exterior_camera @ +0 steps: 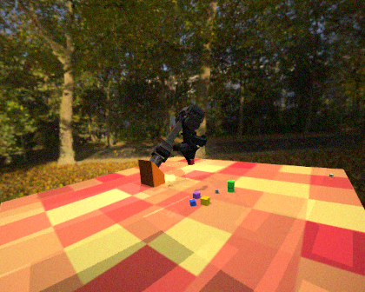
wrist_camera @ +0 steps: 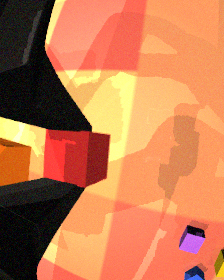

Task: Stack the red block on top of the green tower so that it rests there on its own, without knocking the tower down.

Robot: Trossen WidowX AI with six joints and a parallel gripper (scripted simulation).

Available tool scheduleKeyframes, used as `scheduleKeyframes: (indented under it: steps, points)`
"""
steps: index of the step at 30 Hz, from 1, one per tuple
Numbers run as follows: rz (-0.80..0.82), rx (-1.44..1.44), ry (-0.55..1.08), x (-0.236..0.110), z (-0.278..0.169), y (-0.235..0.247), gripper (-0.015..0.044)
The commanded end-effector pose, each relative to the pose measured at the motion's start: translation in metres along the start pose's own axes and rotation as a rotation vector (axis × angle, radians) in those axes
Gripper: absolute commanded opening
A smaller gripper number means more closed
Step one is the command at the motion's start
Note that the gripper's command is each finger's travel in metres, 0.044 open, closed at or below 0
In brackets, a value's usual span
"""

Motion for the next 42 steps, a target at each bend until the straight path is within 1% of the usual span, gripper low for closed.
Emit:
scheduleKeyframes:
  steps: [1,5,21,42]
  points:
    - [-0.001,0.0,0.001,-0.002,0.0,0.0,0.0]
    - [-0.003,-0.002,0.002,-0.005,0.003,0.001,0.0]
    - [-0.017,-0.01,-0.003,-0.017,0.064,0.02,0.0]
    - [-0.015,-0.018,-0.004,-0.014,0.138,0.054,0.0]
Point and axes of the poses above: the point midway between the two fingers, 35 mm back from their tips, its own x axis out along the fingers, its own y axis across the jaws, z = x × y, the point moved 6 cm from there along -x, back along the fingers, and after that the axes turned 15 degrees about x, right-handed, at the moved point
